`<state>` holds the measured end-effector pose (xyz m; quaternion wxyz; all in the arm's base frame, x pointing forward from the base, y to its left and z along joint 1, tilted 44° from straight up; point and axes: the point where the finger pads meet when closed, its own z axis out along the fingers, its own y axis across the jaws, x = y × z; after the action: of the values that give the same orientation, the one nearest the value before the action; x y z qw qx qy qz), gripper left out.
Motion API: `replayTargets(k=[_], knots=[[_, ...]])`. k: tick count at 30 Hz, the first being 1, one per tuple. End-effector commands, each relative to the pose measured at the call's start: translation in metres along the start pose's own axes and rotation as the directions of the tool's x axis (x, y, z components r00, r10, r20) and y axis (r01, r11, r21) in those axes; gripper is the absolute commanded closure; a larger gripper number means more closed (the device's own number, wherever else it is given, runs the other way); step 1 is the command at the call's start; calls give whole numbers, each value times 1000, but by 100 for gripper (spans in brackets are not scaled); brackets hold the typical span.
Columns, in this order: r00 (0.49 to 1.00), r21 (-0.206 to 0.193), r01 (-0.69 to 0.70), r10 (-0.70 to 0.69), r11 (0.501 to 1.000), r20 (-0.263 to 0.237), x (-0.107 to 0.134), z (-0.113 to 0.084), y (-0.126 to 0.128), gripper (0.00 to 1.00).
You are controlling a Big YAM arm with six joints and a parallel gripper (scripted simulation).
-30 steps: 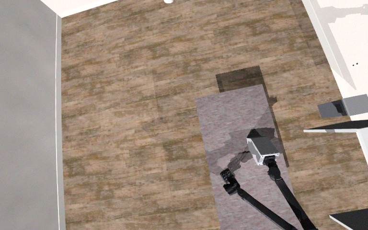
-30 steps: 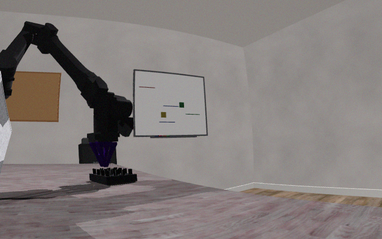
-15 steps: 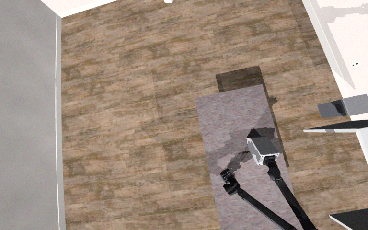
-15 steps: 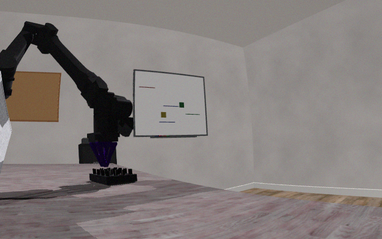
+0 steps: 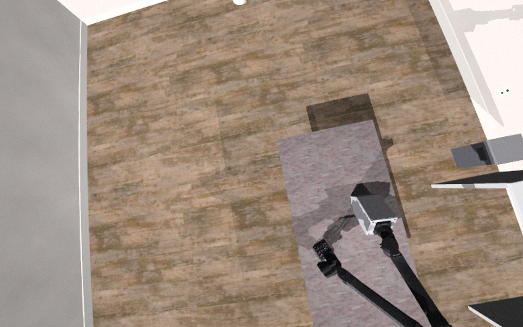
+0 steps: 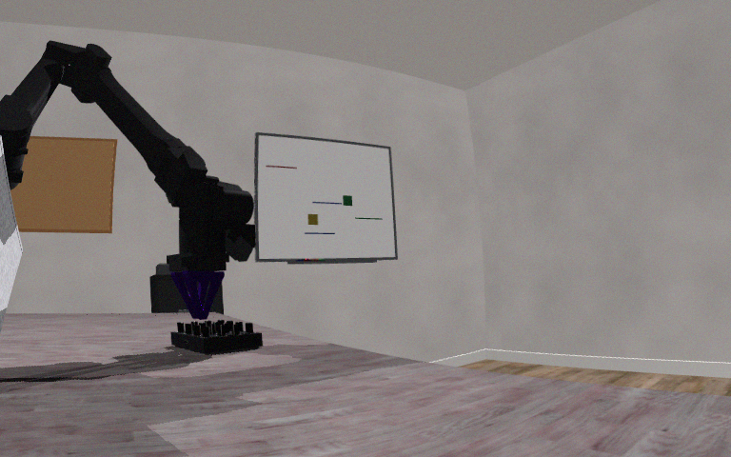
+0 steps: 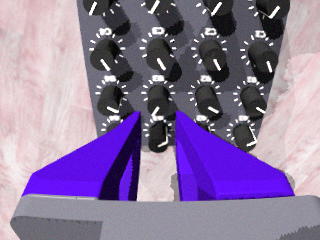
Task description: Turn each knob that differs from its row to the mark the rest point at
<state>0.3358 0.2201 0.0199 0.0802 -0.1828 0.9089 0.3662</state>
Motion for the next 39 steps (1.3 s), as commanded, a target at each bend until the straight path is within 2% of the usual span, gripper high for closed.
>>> replayTargets(k=[1,39], knots=[[1000,0,16,-16,1000,13,-11,-2,6,81],[1000,0,14,-14,1000,10,-10,-2,6,81]])
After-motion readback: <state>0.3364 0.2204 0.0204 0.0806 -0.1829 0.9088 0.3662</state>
